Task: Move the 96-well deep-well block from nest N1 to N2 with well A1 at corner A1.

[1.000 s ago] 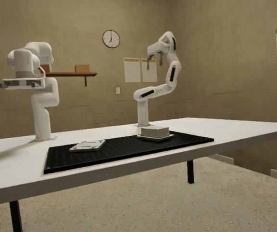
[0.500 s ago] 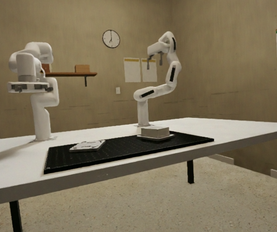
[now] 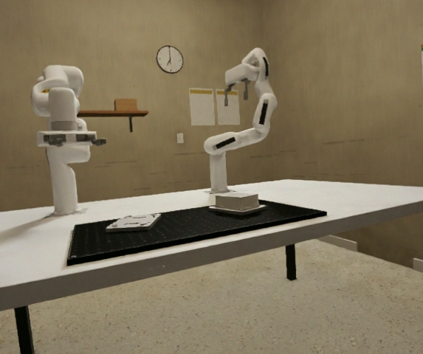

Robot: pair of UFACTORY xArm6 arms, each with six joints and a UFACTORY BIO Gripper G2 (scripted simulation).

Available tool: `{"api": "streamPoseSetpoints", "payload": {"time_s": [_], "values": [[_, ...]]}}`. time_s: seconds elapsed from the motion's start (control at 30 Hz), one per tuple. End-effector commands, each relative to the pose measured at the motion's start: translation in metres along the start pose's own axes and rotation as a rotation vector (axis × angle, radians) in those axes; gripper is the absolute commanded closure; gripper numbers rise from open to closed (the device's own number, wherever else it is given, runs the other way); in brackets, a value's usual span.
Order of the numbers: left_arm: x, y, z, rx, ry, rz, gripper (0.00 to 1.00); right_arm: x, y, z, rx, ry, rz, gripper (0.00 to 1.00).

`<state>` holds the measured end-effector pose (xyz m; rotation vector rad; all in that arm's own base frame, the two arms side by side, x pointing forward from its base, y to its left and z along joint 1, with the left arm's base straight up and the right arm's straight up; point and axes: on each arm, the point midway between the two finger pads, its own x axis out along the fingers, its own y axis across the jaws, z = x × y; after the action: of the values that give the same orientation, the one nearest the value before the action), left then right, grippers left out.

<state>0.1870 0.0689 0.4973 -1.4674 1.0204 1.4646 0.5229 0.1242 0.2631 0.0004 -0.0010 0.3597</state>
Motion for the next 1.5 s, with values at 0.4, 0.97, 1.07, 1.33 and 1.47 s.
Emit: {"api": "streamPoseSetpoints", "payload": {"time_s": [0.4,0.97,1.07,1.33,1.47], "values": [[0.000,0.000,0.000,0.000,0.000,-0.001,0.00,0.019,0.059,-0.017,0.000,-0.003,0.000,0.63],[0.000,0.000,0.000,0.000,0.000,-0.001,0.00,0.041,0.128,-0.039,0.000,-0.003,0.000,0.63],[0.000,0.000,0.000,0.000,0.000,-0.001,0.00,0.045,0.142,-0.043,0.000,-0.003,0.000,0.63],[0.000,0.000,0.000,0.000,0.000,-0.001,0.00,0.057,0.179,-0.054,0.001,-0.003,0.000,0.63],[0.000,0.000,0.000,0.000,0.000,-0.001,0.00,0.062,0.197,-0.060,0.001,-0.003,0.000,0.63]]}}
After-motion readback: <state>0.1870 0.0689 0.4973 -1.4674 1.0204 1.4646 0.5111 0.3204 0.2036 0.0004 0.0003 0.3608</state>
